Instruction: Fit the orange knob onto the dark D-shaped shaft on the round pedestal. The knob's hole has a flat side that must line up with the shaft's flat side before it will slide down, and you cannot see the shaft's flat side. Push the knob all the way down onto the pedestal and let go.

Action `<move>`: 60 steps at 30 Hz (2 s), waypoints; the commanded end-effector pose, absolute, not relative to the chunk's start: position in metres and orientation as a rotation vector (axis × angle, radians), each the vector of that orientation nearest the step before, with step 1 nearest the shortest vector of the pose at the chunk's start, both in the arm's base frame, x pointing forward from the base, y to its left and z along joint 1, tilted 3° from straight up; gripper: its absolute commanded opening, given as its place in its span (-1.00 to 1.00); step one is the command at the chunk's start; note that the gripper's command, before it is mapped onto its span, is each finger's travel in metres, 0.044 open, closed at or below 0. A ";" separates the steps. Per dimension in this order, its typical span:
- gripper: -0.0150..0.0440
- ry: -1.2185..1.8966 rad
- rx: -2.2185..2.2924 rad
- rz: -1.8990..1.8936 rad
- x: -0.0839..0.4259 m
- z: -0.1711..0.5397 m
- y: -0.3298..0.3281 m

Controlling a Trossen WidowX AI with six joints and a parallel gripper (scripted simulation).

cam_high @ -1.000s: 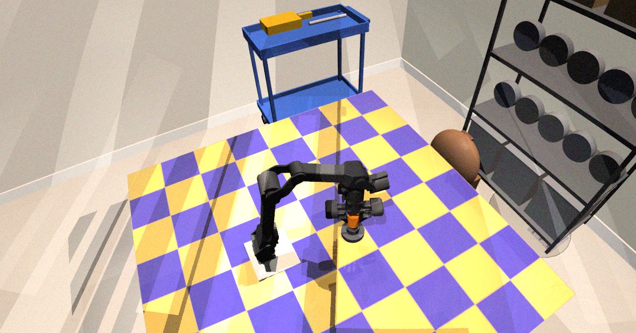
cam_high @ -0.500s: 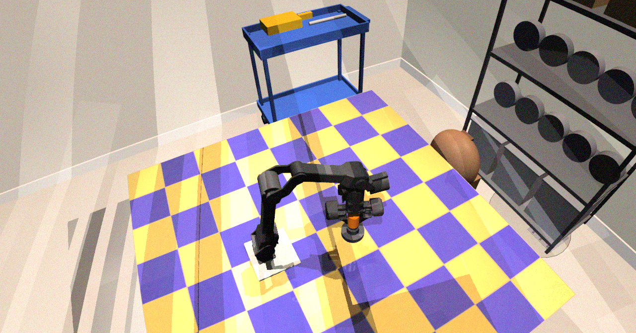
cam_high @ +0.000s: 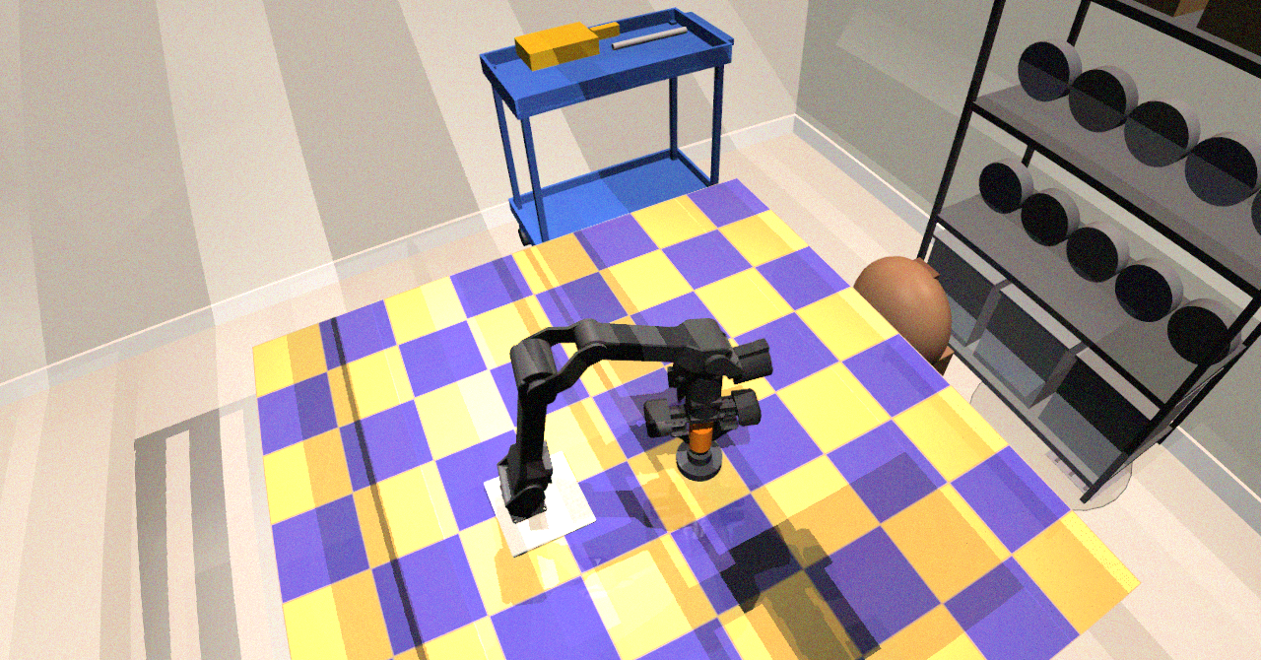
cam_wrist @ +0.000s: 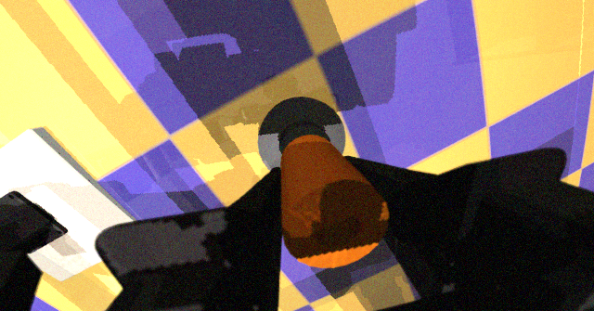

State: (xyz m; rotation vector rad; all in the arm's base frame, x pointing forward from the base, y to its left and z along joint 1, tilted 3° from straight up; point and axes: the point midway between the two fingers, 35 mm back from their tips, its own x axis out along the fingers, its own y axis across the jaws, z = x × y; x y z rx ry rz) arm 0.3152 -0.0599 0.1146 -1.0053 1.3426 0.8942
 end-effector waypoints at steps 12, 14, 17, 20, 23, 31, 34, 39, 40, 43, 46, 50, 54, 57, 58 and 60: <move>-0.49 1.285 -1.123 1.007 0.316 0.112 -0.060; -0.49 1.285 -1.123 1.007 0.316 0.112 -0.060; -0.49 1.285 -1.123 1.007 0.316 0.112 -0.060; -0.49 1.285 -1.123 1.007 0.316 0.111 -0.060; -0.49 1.285 -1.123 1.007 0.316 0.111 -0.060; -0.49 1.285 -1.123 1.007 0.317 0.113 -0.060; -0.49 1.285 -1.123 1.007 0.317 0.116 -0.060; -0.49 1.251 -1.188 1.070 0.317 0.117 -0.060; -0.49 1.236 -1.217 1.099 0.317 0.117 -0.060; -0.49 1.199 -1.281 1.161 0.317 0.116 -0.060; -0.49 1.199 -1.281 1.162 0.316 0.115 -0.060; -0.49 1.199 -1.281 1.162 0.316 0.113 -0.060; -0.49 1.199 -1.281 1.162 0.317 0.111 -0.060; -0.49 1.199 -1.281 1.162 0.317 0.112 -0.060; -0.49 1.199 -1.281 1.162 0.317 0.112 -0.060; -0.49 1.199 -1.281 1.162 0.317 0.111 -0.060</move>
